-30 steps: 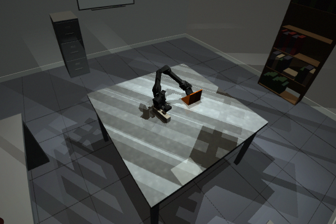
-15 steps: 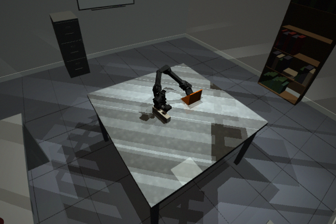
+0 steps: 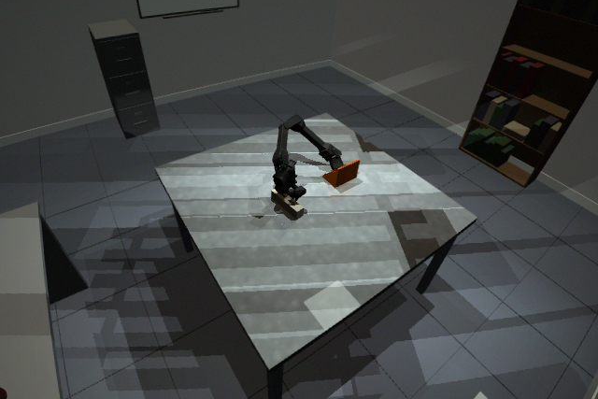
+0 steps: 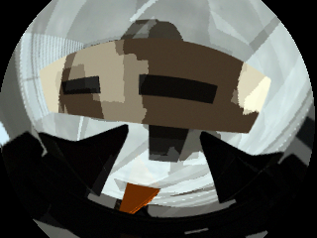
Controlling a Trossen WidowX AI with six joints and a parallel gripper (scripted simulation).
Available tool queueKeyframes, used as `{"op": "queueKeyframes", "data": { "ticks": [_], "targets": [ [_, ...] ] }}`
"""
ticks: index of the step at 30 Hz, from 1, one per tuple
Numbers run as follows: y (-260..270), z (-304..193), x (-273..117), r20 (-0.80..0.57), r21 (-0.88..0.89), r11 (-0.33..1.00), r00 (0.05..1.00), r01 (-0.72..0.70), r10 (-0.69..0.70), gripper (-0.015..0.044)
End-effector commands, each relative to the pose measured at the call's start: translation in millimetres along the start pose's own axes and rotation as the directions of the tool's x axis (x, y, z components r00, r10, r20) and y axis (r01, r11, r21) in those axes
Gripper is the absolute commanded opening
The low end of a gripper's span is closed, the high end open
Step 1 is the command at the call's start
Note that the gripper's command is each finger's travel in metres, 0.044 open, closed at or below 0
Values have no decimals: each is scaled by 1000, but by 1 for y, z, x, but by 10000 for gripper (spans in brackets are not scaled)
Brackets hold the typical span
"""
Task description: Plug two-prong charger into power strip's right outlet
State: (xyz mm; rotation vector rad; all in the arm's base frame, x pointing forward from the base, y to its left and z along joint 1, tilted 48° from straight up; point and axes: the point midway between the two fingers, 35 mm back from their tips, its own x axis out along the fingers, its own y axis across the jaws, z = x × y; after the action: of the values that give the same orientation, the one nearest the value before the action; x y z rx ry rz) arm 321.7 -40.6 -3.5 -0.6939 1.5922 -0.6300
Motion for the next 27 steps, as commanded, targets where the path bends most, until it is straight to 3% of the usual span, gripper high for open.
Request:
{"op": "queueKeyframes", "data": {
  "ticks": [1,27],
  "targets": [
    [0,-2,1,1,2,1000,1000,5,-5,440],
    [0,-15,2,8,7,1000,1000,5,-5,440]
  ]
}}
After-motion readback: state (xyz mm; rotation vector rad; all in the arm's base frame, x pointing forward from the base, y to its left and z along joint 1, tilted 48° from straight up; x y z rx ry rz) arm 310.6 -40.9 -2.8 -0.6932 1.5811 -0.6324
